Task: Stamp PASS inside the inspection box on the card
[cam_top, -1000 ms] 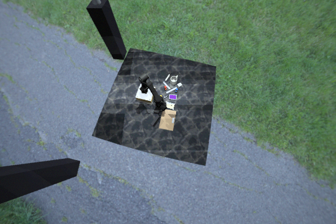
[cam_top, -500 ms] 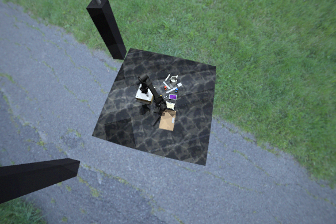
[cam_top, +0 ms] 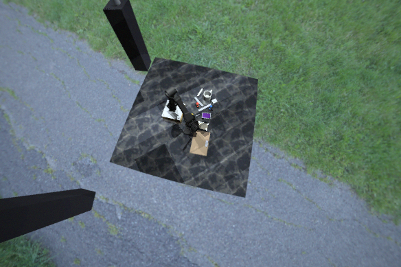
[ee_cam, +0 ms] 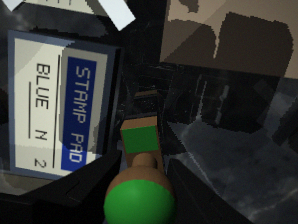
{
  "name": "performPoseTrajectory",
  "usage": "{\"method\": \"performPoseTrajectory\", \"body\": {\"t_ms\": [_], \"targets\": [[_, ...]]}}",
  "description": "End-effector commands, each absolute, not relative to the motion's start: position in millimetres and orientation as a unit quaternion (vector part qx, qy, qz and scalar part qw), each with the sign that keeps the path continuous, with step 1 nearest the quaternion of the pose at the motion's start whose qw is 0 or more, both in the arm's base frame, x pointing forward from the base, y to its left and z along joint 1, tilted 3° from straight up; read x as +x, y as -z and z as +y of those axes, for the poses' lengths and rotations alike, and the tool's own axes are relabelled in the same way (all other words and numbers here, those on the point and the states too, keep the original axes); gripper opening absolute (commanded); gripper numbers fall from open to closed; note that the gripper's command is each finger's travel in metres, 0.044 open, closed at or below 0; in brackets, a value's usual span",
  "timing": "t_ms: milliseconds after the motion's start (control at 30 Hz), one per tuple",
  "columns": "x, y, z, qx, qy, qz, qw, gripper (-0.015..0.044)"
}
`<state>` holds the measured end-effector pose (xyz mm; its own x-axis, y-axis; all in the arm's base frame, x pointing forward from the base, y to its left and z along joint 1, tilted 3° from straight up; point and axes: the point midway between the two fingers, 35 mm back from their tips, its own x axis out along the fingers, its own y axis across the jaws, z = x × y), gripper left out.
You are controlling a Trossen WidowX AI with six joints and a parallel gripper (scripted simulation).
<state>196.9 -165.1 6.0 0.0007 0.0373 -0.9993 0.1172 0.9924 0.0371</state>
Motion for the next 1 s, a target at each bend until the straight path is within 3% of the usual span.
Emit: {"method": "performPoseTrajectory", "body": {"t_ms": [0, 967], "targets": [[198, -11, -166, 0.051, 0.03, 0.703, 0.709, 0.0], [198, -25, -167, 0.052, 0.029, 0.703, 0.709, 0.0]]}}
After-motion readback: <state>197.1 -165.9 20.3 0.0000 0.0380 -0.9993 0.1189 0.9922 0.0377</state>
